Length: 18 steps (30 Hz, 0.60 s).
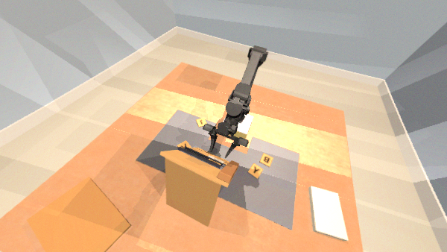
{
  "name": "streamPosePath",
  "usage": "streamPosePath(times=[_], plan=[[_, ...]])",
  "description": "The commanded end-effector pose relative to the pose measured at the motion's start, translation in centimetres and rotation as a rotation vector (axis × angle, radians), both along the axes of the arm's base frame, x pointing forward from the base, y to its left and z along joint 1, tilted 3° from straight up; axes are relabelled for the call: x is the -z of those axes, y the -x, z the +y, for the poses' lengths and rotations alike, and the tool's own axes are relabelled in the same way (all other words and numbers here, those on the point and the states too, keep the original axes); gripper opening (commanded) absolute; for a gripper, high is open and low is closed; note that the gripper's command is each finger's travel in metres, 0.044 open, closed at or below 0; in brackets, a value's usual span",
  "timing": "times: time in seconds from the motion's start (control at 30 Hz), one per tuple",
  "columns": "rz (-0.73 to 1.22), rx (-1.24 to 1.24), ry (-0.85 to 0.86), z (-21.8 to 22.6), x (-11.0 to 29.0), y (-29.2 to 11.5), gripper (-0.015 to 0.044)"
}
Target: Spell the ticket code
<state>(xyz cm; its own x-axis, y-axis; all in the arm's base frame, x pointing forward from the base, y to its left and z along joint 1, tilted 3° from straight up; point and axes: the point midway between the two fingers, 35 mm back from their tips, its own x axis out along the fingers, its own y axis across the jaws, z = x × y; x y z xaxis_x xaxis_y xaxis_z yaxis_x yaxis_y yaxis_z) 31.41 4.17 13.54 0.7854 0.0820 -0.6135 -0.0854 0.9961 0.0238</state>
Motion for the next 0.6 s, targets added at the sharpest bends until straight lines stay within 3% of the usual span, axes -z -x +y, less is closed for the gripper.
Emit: streamPosePath(times=[0.0, 0.57], plan=[[-0.006, 0.007, 0.000, -0.14, -0.28, 0.12, 0.0295], [-0.006, 0.007, 0.000, -0.41, -0.67, 0.33, 0.0295]])
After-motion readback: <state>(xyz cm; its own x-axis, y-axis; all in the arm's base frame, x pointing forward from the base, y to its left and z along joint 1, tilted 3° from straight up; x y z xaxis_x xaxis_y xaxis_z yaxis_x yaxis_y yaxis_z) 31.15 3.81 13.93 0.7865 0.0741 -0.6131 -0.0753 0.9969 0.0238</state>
